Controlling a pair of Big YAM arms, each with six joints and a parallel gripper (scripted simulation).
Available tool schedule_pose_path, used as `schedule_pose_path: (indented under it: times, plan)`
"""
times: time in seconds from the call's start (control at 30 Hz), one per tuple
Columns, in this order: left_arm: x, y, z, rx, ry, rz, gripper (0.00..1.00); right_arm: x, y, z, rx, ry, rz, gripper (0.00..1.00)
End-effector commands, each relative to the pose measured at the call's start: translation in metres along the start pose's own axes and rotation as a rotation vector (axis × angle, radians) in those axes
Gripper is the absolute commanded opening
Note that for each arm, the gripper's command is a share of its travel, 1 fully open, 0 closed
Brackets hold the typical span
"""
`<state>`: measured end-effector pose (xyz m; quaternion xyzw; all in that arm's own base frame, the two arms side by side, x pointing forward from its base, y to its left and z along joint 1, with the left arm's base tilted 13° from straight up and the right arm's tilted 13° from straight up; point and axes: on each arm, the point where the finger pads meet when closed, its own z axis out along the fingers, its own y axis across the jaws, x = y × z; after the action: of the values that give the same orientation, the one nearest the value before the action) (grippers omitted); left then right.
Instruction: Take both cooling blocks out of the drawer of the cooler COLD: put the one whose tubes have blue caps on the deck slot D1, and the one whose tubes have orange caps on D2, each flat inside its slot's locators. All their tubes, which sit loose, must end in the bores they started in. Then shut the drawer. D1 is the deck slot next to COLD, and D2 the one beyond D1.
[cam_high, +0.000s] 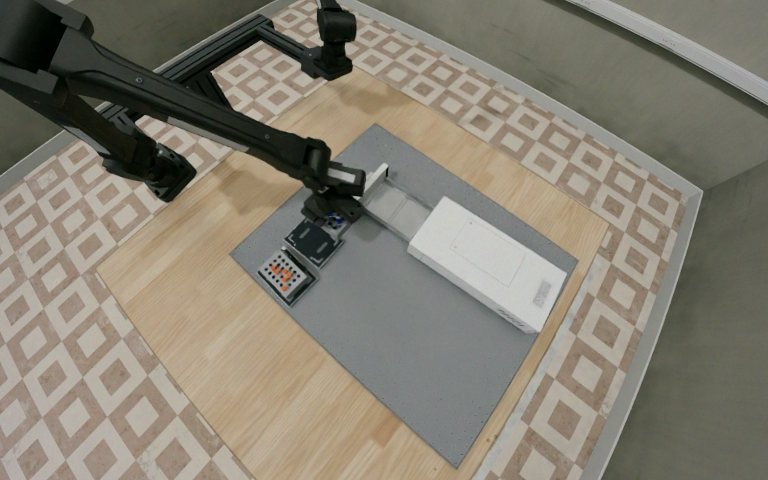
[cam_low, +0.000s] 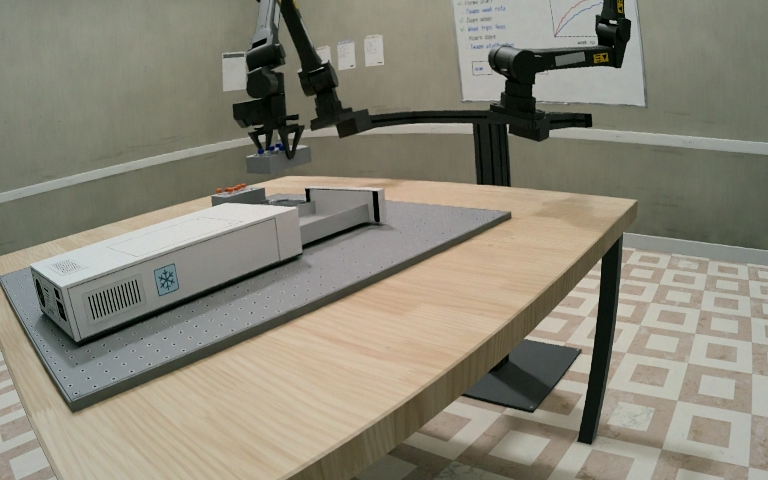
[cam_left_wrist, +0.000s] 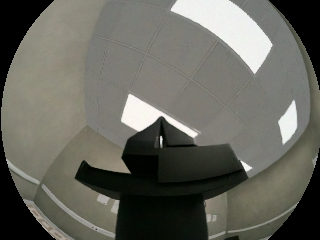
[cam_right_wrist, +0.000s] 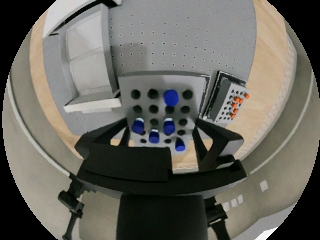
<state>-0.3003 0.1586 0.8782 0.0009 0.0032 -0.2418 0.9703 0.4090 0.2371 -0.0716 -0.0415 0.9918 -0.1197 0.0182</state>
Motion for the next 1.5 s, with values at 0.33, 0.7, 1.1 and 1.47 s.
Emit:
schedule_pose_path:
  times: [0.33, 0.7, 1.1, 1.47]
  plan:
    - [0.024, 0.001, 0.008, 0.002, 0.035, -0.002, 0.0, 0.0, -0.02, -0.041, -0.054, -0.094, -0.008, 0.0]
    - [0.024, 0.001, 0.008, 0.002, 0.035, -0.002, 0.0, 0.013, -0.05, -0.033, -0.049, -0.09, 0.013, 0.0]
    - [0.024, 0.001, 0.008, 0.002, 0.035, -0.002, 0.0, 0.031, -0.072, -0.027, -0.048, -0.089, 0.012, 0.0]
    - [0.024, 0.001, 0.008, 0.002, 0.035, -0.002, 0.0, 0.021, -0.061, -0.04, -0.06, -0.116, -0.007, 0.0]
